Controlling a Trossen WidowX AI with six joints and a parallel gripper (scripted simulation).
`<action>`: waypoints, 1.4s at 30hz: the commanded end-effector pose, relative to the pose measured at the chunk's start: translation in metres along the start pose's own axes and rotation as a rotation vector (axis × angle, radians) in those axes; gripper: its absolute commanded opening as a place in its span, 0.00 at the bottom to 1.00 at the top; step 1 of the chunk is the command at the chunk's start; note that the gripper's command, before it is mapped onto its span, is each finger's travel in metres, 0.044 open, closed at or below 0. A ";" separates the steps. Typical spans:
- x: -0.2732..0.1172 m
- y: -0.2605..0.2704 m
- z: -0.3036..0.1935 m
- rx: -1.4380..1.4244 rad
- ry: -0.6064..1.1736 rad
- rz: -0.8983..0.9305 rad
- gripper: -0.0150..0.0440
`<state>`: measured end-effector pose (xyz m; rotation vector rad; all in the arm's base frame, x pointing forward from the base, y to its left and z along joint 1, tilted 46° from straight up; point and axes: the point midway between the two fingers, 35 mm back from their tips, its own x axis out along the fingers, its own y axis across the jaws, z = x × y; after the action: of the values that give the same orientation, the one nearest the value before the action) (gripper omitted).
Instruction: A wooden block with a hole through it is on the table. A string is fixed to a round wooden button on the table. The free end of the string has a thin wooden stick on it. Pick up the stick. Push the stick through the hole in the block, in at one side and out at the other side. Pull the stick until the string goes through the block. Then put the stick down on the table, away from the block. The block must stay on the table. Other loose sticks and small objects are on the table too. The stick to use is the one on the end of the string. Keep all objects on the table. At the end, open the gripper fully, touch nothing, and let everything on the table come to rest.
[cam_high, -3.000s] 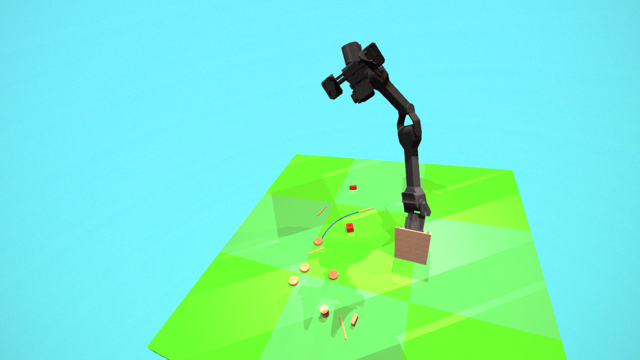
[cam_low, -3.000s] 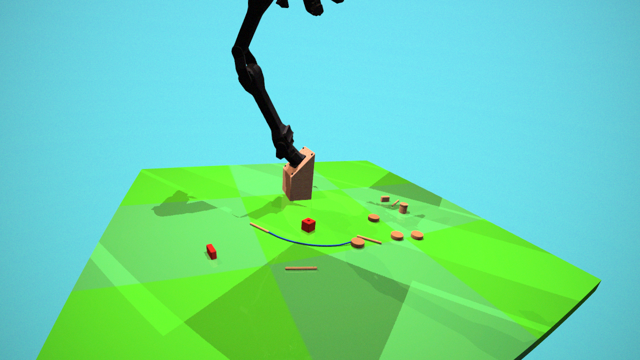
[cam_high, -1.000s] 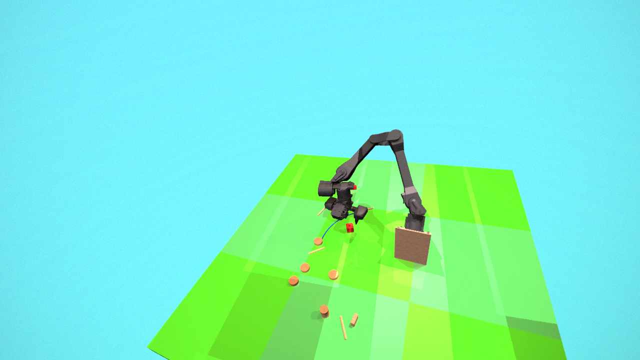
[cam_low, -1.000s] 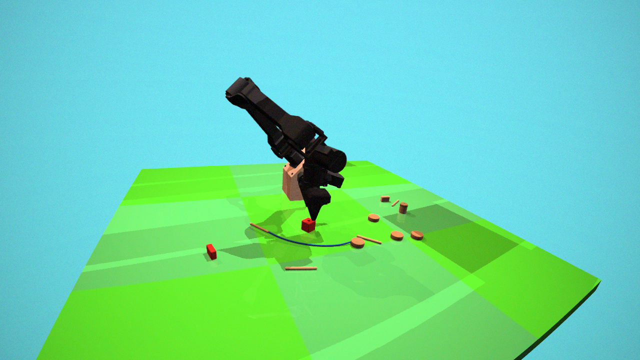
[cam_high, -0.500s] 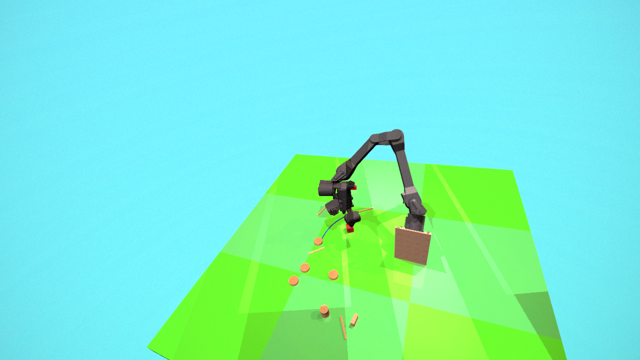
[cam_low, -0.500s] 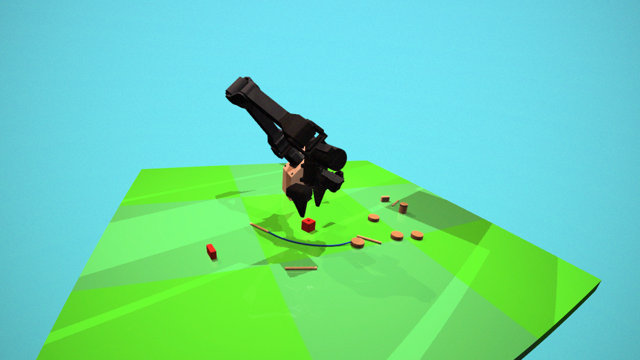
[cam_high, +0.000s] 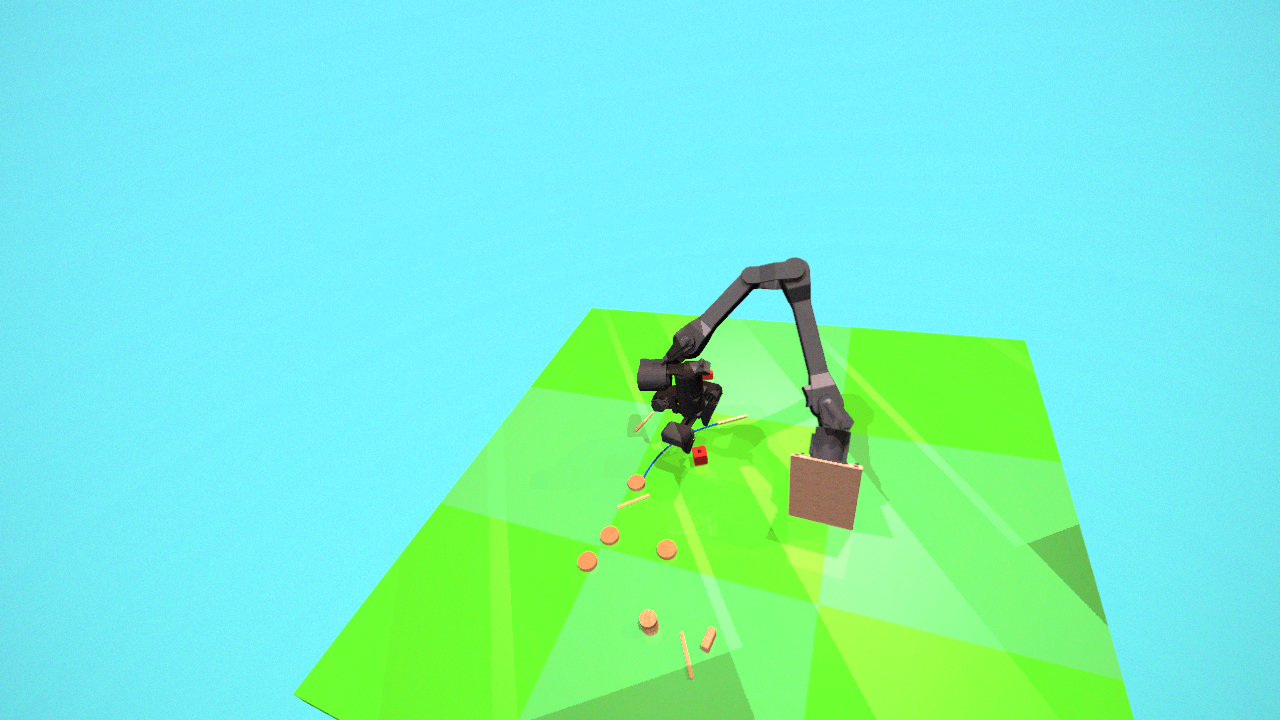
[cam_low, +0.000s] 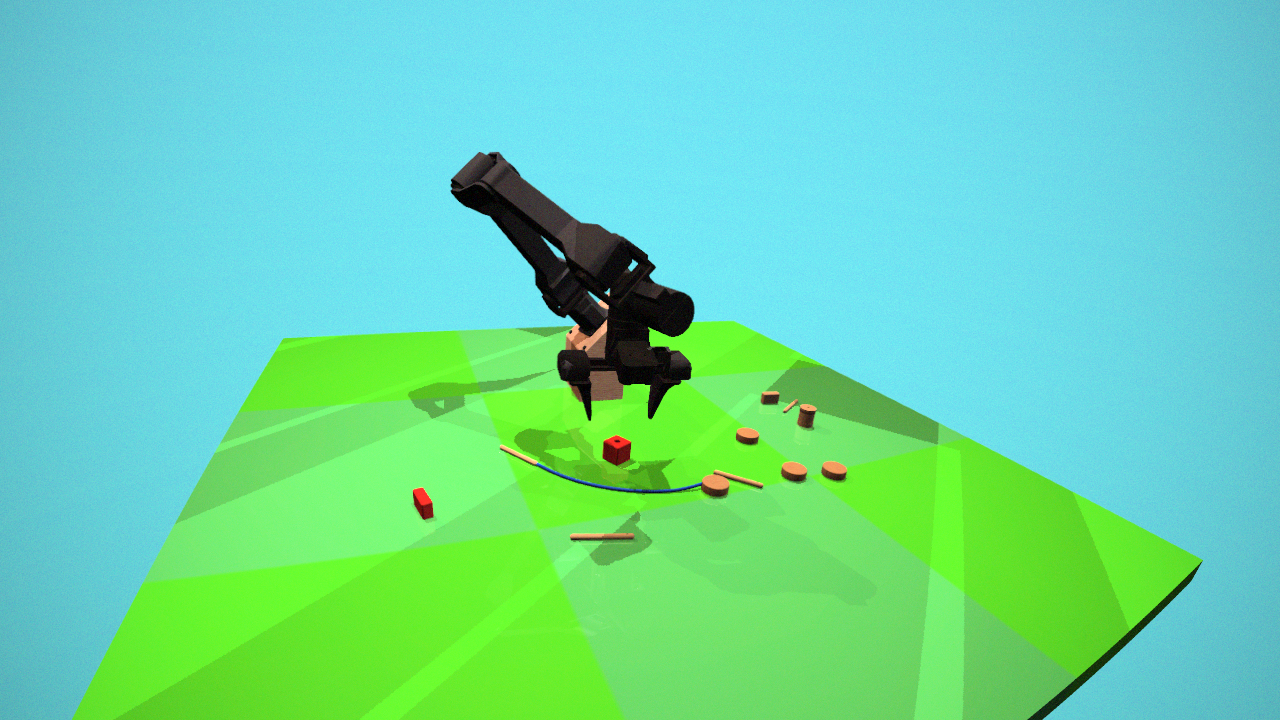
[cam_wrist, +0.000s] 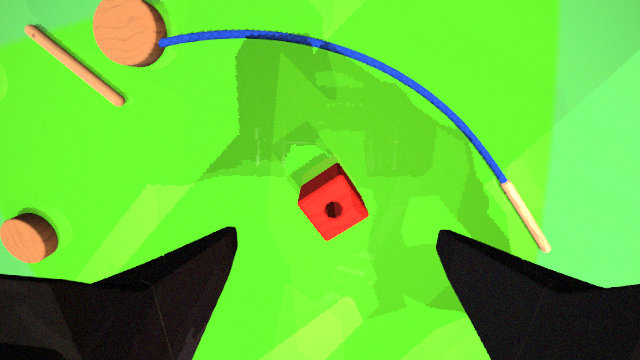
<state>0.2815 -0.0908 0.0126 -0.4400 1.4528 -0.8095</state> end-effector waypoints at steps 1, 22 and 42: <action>-0.007 -0.002 -0.003 0.821 0.001 0.000 1.00; -0.008 -0.002 -0.003 0.950 0.001 -0.001 0.91; -0.001 -0.001 -0.003 0.950 0.002 0.000 0.67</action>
<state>0.2794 -0.0883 0.0172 0.2860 0.9117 -1.3770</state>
